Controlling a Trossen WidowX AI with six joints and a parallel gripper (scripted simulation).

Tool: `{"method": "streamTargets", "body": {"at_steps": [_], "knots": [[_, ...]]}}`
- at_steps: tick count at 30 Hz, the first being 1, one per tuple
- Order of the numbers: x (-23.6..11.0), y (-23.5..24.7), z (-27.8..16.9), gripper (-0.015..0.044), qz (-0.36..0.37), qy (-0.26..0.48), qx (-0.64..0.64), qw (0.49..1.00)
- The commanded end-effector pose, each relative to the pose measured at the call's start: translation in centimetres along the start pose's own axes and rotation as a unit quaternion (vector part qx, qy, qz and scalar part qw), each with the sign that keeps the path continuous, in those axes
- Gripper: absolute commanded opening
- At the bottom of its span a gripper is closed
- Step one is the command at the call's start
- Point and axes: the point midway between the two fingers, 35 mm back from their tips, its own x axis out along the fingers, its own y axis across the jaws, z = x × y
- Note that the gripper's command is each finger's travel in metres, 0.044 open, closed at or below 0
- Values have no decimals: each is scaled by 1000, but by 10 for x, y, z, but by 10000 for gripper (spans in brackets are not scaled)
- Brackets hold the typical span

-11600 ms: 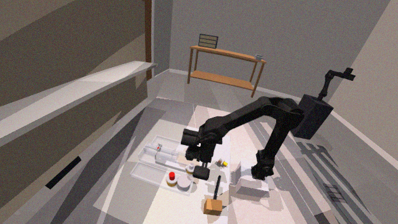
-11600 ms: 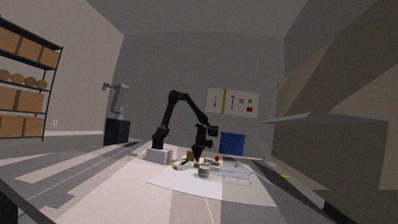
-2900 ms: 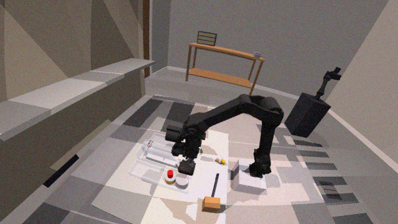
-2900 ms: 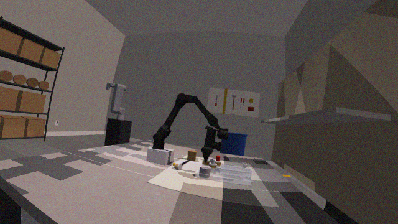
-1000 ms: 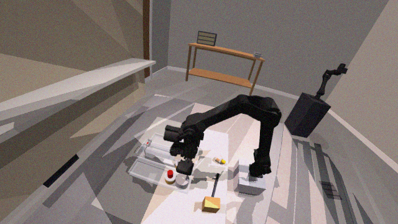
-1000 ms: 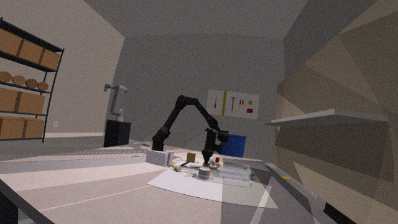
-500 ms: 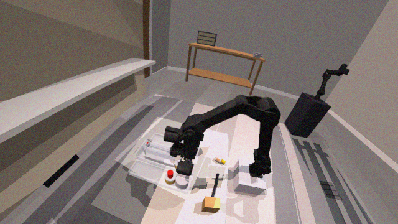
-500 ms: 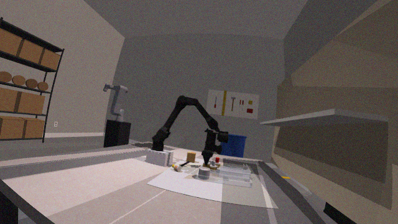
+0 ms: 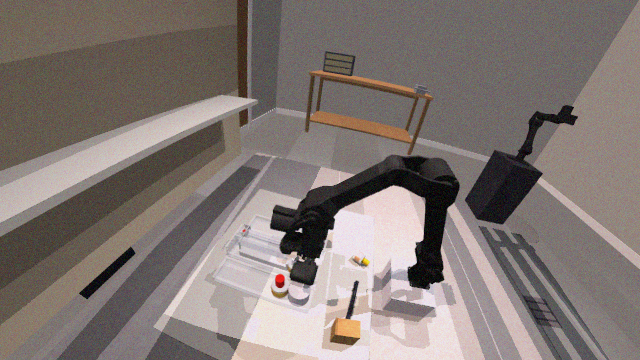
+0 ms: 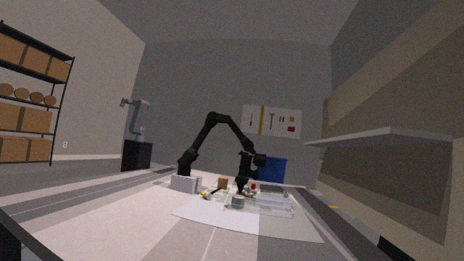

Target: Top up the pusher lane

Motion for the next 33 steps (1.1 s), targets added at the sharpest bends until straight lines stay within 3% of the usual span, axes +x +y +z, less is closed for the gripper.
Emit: {"method": "streamTargets", "body": {"at_steps": [1, 33], "knots": [[1, 1, 6, 0, 1, -13, -2, 1000], [9, 1, 3, 0, 1, -12, -2, 1000]]}}
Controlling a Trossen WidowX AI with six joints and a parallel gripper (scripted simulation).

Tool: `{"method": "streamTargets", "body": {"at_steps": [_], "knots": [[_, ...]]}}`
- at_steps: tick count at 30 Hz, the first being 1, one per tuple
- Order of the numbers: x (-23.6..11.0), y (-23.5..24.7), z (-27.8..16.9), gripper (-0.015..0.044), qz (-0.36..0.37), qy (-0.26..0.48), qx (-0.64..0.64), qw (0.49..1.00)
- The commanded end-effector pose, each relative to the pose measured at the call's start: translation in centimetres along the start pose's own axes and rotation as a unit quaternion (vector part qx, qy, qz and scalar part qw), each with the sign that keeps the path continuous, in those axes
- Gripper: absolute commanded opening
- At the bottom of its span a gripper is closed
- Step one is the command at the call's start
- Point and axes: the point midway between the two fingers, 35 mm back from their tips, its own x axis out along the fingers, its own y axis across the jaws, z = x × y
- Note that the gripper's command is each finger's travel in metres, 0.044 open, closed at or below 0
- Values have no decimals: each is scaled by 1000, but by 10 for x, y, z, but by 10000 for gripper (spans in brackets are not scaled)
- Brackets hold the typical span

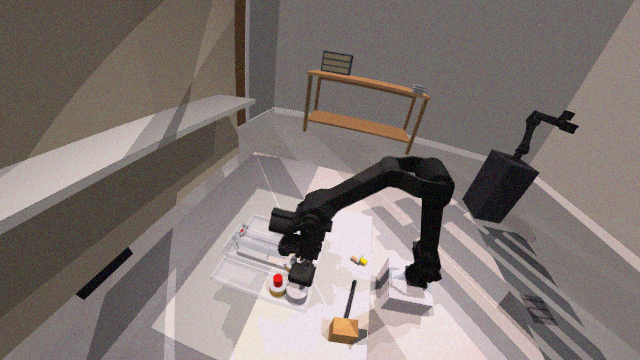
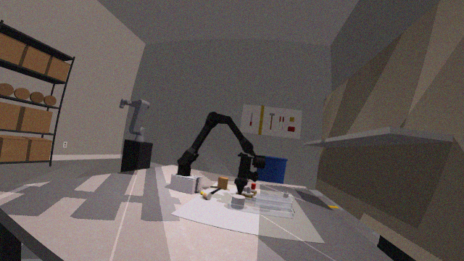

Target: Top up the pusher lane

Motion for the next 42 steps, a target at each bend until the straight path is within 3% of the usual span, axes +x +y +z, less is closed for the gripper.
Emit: {"method": "streamTargets", "body": {"at_steps": [1, 42], "knots": [[0, 0, 4, 0, 1, -10, -1, 1000], [0, 0, -3, 0, 1, -10, -1, 1000]]}}
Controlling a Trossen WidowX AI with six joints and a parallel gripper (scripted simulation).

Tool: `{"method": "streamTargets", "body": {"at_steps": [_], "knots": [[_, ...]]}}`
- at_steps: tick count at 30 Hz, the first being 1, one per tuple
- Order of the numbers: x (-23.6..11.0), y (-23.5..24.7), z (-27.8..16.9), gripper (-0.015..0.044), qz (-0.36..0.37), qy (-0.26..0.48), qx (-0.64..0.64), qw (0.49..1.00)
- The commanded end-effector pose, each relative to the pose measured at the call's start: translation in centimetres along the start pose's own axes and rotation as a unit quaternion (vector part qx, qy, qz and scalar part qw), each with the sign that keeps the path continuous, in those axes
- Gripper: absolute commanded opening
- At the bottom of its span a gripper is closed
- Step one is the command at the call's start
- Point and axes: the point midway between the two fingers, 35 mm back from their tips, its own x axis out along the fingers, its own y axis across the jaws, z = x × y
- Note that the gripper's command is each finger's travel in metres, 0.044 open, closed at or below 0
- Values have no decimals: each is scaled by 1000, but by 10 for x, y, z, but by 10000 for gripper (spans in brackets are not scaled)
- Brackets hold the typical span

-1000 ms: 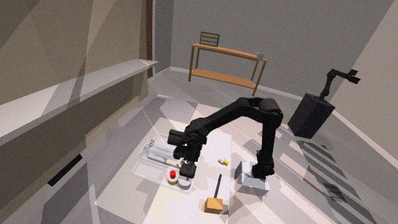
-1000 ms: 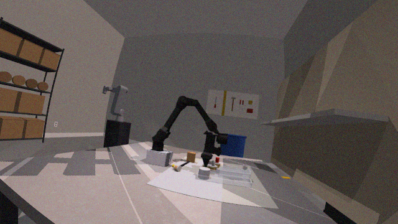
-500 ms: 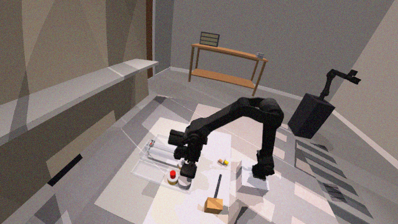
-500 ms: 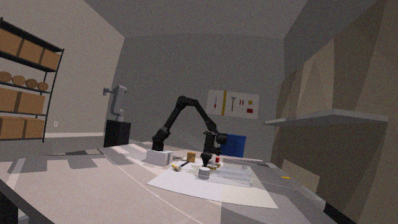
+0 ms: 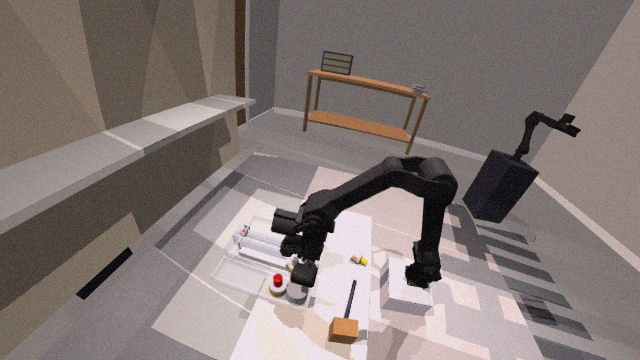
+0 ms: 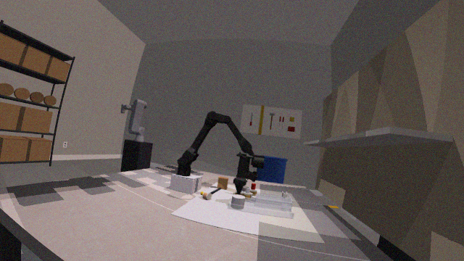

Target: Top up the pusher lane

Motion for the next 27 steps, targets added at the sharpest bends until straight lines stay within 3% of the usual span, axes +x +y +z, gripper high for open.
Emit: {"method": "streamTargets", "body": {"at_steps": [1, 17, 27], "knots": [[-1, 0, 3, 0, 1, -9, 0, 1000], [0, 0, -2, 0, 1, -8, 0, 1000], [1, 0, -2, 263, 1, -8, 0, 1000]]}}
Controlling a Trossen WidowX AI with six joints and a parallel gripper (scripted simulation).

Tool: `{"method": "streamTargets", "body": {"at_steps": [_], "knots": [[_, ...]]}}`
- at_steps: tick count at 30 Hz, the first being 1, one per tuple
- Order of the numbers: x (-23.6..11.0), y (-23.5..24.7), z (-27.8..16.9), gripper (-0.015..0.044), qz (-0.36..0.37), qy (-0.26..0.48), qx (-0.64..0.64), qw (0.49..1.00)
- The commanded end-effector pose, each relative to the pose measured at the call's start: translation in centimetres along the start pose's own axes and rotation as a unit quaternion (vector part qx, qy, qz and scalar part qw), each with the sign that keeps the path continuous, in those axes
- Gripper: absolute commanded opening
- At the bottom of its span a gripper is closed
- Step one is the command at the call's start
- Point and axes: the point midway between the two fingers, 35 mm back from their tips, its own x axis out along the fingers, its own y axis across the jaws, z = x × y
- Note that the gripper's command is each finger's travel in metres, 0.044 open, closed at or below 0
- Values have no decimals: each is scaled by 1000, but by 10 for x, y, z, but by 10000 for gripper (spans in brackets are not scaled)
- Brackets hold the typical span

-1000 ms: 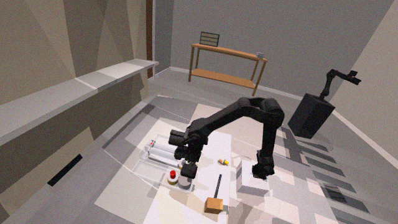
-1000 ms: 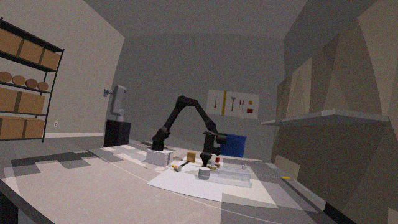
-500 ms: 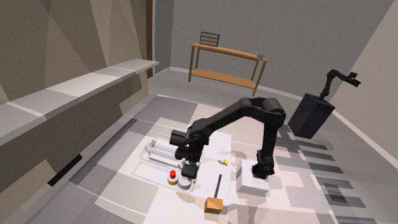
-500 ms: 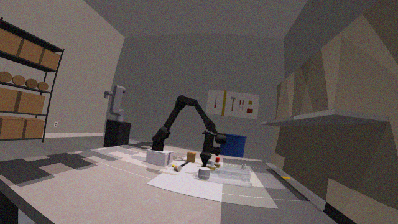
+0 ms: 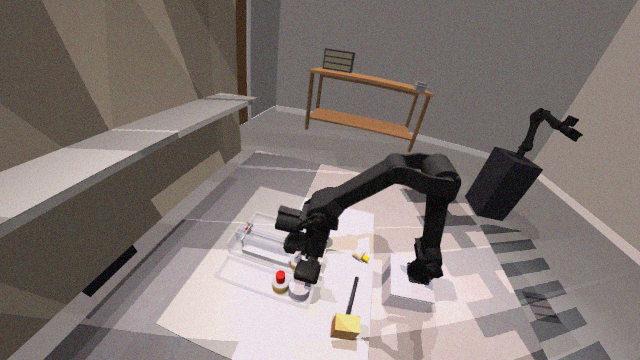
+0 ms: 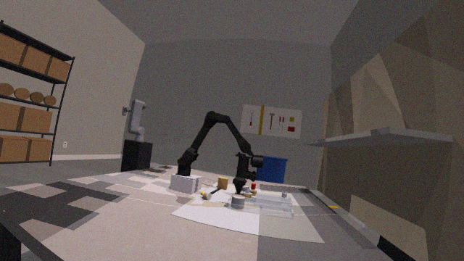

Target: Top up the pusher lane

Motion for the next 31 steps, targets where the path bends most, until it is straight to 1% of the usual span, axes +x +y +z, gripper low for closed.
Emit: {"method": "streamTargets", "body": {"at_steps": [1, 2, 5, 10, 20, 31], "knots": [[0, 0, 0, 289, 0, -1, 0, 1000], [0, 0, 0, 305, 0, -1, 0, 1000], [-3, 0, 0, 305, 0, -1, 0, 1000], [-19, 0, 0, 305, 0, -1, 0, 1000], [-20, 0, -2, 305, 0, -1, 0, 1000], [-22, 0, -36, 305, 0, 1, 0, 1000]]}}
